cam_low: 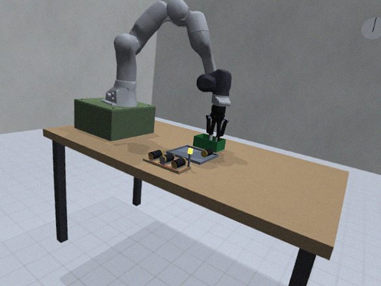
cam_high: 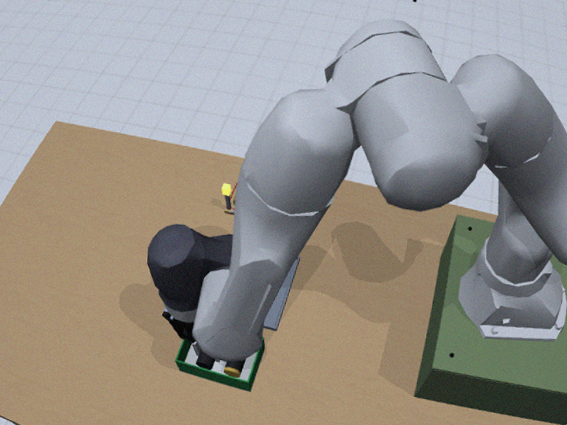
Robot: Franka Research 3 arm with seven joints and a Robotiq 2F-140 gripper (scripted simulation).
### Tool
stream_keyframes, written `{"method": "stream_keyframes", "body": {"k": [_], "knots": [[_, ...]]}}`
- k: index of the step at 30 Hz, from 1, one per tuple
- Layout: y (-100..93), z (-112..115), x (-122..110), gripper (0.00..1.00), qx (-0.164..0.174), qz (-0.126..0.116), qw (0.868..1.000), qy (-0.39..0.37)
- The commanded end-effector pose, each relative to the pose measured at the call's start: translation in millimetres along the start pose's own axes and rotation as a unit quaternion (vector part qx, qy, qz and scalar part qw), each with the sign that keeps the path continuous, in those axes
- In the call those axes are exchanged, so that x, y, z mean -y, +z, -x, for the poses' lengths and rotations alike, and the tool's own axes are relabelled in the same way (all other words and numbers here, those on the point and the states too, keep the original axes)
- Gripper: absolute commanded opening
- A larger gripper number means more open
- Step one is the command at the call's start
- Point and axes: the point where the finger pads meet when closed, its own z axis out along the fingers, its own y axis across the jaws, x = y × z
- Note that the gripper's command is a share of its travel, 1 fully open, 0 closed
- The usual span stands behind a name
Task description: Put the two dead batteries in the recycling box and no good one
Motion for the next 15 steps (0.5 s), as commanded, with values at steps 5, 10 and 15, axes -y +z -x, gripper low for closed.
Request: {"method": "stream_keyframes", "body": {"k": [5,10,15], "knots": [[-0.4,1.6,3.7,0.16,0.002,-0.005,1.000,-0.003],[-0.4,1.6,3.7,0.29,0.002,-0.005,1.000,-0.003],[-0.4,1.6,3.7,0.29,0.002,-0.005,1.000,-0.003]]}}
